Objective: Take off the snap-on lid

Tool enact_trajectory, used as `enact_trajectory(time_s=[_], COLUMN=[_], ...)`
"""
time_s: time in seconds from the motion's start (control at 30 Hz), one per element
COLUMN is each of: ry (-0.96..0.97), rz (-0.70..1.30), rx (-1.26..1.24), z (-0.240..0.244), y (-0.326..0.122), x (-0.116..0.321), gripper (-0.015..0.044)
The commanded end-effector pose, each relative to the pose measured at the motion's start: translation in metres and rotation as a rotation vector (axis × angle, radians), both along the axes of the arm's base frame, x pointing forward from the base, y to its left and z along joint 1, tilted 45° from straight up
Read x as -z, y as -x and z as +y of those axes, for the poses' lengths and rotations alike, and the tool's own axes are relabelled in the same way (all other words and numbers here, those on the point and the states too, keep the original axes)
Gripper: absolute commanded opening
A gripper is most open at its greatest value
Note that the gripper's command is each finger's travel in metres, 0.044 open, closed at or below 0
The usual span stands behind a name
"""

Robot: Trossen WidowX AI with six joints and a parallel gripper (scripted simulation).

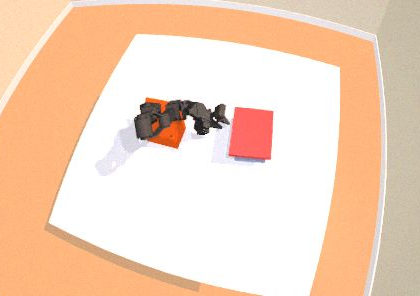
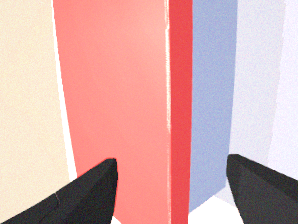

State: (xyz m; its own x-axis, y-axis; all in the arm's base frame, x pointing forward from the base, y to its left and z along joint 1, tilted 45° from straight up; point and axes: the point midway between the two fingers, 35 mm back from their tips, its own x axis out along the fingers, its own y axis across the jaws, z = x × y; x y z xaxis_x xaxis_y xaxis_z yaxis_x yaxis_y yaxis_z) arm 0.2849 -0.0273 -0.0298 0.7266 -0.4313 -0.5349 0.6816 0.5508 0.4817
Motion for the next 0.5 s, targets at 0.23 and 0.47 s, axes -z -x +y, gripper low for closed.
enact_trajectory(time_s=[0.23, 0.47], ry=[0.000, 0.000], rz=[0.002, 0.001], rx=[-0.005, -0.005], z=[-0.007, -0.012], y=[-0.015, -0.022], x=[0.010, 0.016], gripper=[0.0235, 0.0235])
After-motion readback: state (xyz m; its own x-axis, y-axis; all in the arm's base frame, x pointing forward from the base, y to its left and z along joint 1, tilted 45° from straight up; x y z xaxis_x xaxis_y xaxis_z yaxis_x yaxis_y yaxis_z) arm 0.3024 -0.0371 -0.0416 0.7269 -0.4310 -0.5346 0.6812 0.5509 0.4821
